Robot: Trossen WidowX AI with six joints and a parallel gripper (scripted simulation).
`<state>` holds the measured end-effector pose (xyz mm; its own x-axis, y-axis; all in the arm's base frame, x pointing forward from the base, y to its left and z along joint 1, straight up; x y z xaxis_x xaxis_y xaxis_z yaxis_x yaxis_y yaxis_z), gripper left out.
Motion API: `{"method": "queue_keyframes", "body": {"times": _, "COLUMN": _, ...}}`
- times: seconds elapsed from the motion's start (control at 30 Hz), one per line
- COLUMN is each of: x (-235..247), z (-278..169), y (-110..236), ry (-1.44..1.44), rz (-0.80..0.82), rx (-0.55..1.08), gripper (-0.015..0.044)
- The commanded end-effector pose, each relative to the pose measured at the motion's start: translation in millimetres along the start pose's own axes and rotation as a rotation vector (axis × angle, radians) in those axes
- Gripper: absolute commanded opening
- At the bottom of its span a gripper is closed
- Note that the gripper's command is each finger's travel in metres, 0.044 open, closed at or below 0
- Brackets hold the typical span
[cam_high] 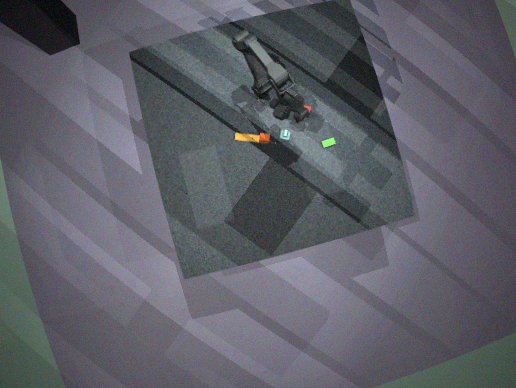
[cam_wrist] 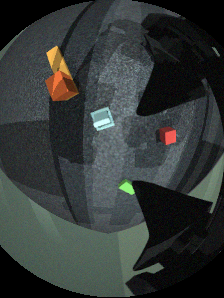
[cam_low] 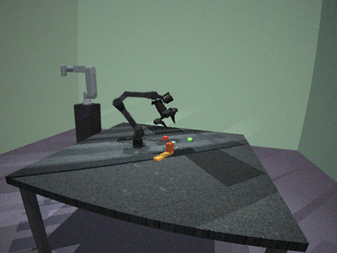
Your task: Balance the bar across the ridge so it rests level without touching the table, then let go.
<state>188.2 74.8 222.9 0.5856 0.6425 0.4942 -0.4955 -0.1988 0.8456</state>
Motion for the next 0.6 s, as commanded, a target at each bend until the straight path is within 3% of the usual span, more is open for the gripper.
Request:
{"method": "queue_keyframes", "body": {"times": 0.0, "x": -1.5, "z": 12.7, "y": -0.7, "ry": -0.067, "rz": -0.047, "rx": -0.016, "gripper": 0.0315}}
{"method": "queue_keyframes", "body": {"times": 0.57, "x": -20.1, "z": 65.6, "y": -3.7, "ry": -0.358, "rz": -0.240, "rx": -0.063, "gripper": 0.0315}}
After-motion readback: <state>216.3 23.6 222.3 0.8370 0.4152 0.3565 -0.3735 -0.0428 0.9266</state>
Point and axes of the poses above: the point midway between the two fingers, 35 mm back from their tips, its own y axis back along the fingers, its own x axis across the jaws, z = x × y, the point moved 4 cm from there along y, back along the fingers, and after that the axes turned 8 degrees about y, right-handed, at the moved point
